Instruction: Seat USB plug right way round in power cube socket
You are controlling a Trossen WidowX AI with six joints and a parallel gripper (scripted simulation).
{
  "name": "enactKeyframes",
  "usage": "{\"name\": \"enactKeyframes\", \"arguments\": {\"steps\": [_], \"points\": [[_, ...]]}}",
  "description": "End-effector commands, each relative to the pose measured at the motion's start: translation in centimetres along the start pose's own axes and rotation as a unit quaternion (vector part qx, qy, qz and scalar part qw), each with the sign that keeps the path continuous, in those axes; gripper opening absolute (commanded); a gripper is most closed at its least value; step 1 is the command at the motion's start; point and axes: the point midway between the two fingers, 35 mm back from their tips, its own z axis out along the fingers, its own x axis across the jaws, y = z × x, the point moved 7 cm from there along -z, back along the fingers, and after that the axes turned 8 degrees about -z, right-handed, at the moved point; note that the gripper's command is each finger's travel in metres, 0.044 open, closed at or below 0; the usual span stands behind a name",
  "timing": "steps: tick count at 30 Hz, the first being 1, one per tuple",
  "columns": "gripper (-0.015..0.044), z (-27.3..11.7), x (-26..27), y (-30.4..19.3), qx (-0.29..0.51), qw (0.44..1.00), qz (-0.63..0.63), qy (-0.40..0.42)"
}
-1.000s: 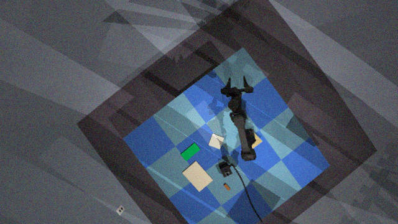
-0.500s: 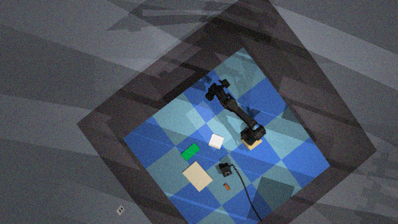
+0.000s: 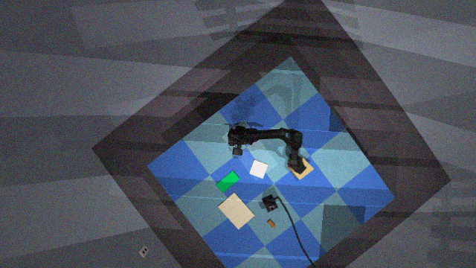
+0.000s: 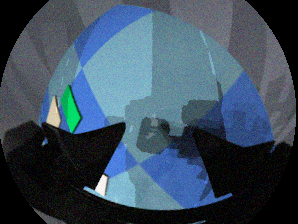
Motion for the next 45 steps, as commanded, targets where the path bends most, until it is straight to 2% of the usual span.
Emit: {"name": "enactKeyframes", "arguments": {"steps": [1, 9, 15, 22, 30, 45], "points": [[0.044, 0.7, 6.4, 1.4, 0.023, 0.991, -0.106, 0.072], [0.044, 0.6, 18.4, 1.0, 0.061, 0.937, -0.301, 0.166], [0.044, -1.8, 28.7, -1.7, 0.093, 0.856, -0.461, 0.217], [0.044, -6.8, 39.0, -7.8, 0.116, 0.705, -0.664, 0.218], [0.044, -13.2, 46.7, -17.5, 0.115, 0.495, -0.849, 0.144], [0.044, -12.7, 46.8, -17.8, 0.115, 0.49, -0.853, 0.141]]}}
